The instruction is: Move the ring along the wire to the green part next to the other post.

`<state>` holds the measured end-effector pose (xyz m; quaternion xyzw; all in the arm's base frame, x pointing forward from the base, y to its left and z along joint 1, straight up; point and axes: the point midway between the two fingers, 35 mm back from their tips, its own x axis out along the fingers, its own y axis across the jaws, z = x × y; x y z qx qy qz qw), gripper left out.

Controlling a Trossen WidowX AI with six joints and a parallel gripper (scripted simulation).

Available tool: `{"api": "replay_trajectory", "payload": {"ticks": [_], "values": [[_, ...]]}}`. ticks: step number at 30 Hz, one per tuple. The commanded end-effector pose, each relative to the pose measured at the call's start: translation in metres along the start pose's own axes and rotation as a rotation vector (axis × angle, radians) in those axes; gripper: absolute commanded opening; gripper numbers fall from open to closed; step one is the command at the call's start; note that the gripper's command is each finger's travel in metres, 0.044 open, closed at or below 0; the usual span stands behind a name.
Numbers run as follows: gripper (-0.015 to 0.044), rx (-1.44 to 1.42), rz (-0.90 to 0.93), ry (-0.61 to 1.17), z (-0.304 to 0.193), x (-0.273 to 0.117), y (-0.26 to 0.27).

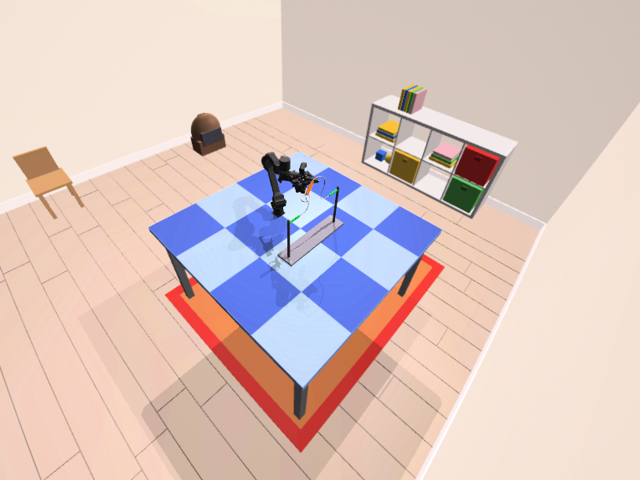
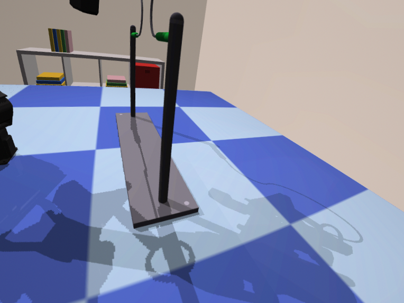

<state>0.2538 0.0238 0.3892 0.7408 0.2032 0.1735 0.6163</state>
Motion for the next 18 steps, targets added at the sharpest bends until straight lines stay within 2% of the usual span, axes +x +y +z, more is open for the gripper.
{"api": "replay_trajectory", "payload": {"ticks": [1, 18], "values": [[-0.015, -0.044, -0.026, 0.0, -0.0005, 0.0004, -0.0014], [-0.015, -0.246, -0.149, -0.024, 0.0007, 0.0008, -0.0112]]}}
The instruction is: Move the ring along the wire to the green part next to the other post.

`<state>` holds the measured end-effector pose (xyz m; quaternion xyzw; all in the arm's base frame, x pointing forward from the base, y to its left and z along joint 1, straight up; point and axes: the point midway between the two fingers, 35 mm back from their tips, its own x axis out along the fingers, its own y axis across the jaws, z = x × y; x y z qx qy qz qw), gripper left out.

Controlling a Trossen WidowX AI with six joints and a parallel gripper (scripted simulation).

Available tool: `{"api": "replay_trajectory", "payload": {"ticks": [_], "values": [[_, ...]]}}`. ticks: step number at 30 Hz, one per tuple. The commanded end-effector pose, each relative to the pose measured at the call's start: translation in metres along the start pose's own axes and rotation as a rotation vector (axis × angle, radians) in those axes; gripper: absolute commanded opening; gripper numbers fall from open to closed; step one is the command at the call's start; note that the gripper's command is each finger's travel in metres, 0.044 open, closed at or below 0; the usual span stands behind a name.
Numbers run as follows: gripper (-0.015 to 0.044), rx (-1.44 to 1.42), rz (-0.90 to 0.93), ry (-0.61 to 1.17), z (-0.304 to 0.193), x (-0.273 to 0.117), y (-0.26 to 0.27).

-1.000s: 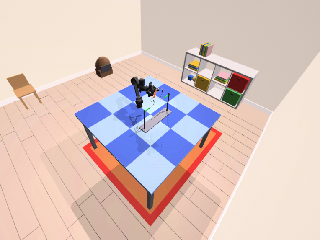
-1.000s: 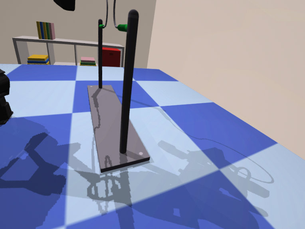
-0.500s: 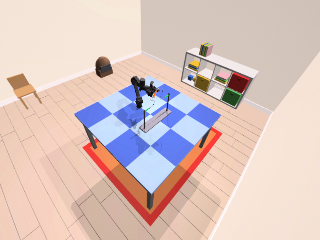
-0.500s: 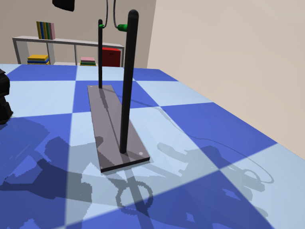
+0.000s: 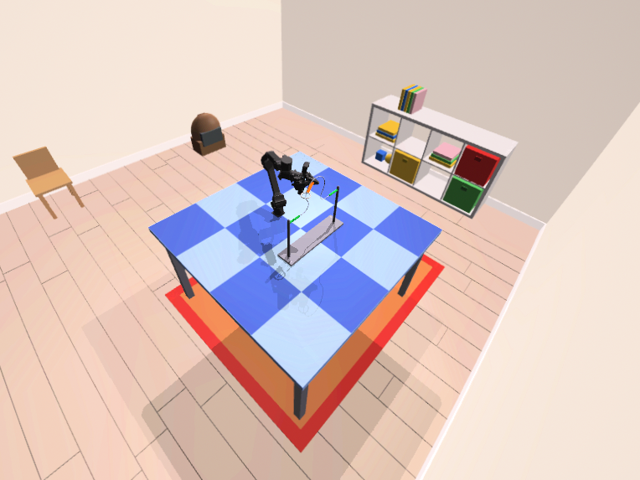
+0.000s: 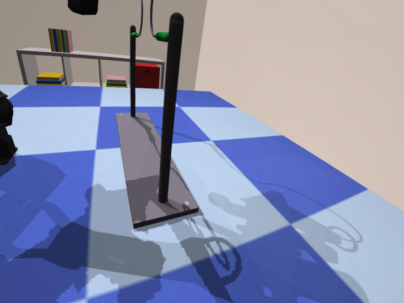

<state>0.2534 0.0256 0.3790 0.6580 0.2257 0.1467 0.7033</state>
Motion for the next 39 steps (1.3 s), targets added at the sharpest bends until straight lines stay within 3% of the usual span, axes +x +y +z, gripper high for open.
{"api": "replay_trajectory", "payload": {"ticks": [1, 39], "values": [[-0.015, -0.044, -0.025, -0.007, 0.0, 0.0, -0.002], [-0.015, -0.491, -0.285, -0.065, 0.006, 0.0, -0.023]]}}
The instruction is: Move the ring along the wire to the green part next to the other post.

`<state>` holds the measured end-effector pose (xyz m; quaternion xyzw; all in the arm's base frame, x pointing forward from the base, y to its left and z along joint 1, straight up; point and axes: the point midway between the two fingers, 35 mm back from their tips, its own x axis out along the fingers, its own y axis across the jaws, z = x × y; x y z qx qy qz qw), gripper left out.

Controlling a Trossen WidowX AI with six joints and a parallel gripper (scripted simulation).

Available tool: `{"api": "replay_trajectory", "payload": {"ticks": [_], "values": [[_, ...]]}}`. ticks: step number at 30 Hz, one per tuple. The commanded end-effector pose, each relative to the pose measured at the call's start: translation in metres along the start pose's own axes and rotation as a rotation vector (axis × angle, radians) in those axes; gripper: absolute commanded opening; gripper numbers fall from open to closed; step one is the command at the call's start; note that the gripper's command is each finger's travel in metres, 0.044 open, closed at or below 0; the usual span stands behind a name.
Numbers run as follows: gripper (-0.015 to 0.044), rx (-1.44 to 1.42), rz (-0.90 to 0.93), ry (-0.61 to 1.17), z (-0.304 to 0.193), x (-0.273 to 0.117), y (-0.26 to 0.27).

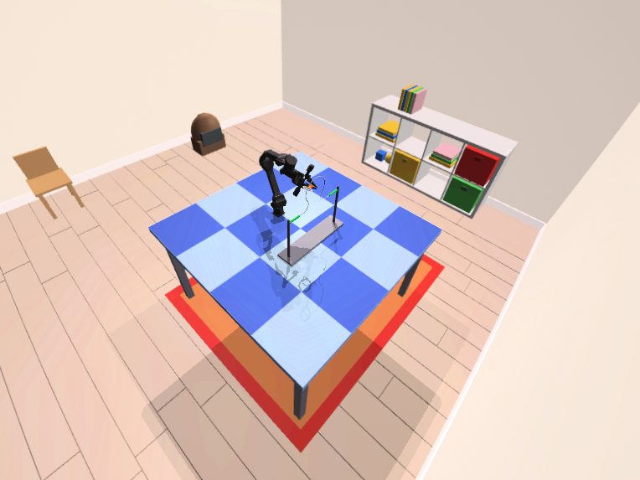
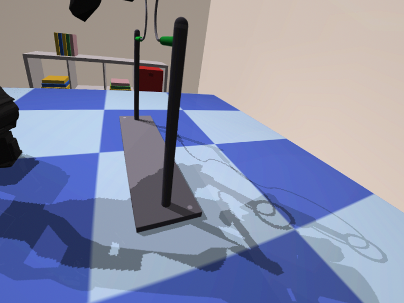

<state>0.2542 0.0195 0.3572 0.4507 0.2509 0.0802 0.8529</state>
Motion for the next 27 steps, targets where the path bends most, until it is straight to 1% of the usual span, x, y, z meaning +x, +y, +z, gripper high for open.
{"api": "replay_trajectory", "payload": {"ticks": [1, 27], "values": [[-0.015, -0.046, -0.025, -0.007, 0.0, 0.0, -0.002], [-0.015, -0.361, -0.204, -0.052, 0.003, 0.0, -0.017]]}}
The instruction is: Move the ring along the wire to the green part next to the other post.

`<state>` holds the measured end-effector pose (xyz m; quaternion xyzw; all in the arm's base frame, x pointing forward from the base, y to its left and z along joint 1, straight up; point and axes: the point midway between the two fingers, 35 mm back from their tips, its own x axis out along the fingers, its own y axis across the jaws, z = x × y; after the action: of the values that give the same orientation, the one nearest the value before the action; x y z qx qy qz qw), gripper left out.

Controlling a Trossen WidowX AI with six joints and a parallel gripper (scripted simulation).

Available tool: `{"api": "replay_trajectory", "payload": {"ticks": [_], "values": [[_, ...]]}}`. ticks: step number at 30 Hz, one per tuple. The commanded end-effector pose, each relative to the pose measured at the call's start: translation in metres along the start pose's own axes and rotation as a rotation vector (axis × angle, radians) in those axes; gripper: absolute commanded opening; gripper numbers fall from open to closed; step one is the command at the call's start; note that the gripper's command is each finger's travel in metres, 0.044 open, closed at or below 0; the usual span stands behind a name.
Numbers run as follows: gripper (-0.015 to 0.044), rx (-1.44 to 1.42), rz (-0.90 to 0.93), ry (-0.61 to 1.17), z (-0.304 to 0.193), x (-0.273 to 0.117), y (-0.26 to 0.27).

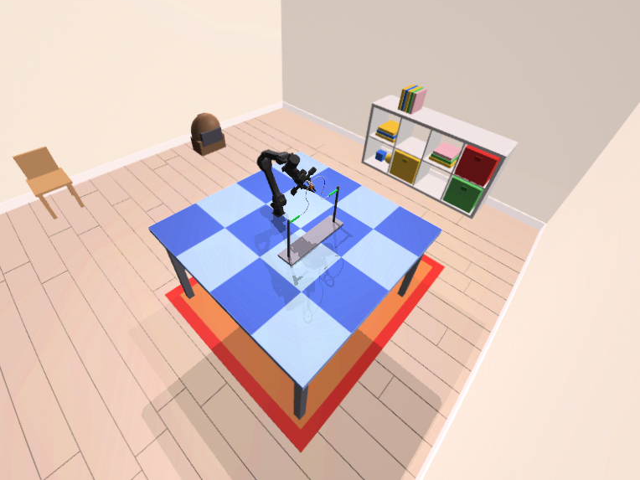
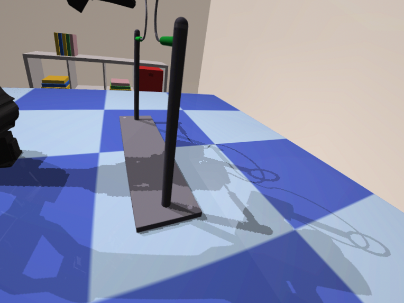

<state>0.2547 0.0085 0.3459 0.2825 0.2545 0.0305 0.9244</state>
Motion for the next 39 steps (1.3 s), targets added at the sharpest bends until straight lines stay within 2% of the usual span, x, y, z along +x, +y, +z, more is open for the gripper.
{"api": "replay_trajectory", "payload": {"ticks": [1, 39], "values": [[-0.015, -0.045, -0.026, -0.005, 0.0, 0.0, -0.002], [-0.015, -0.492, -0.275, -0.071, 0.005, 0.0, -0.024]]}}
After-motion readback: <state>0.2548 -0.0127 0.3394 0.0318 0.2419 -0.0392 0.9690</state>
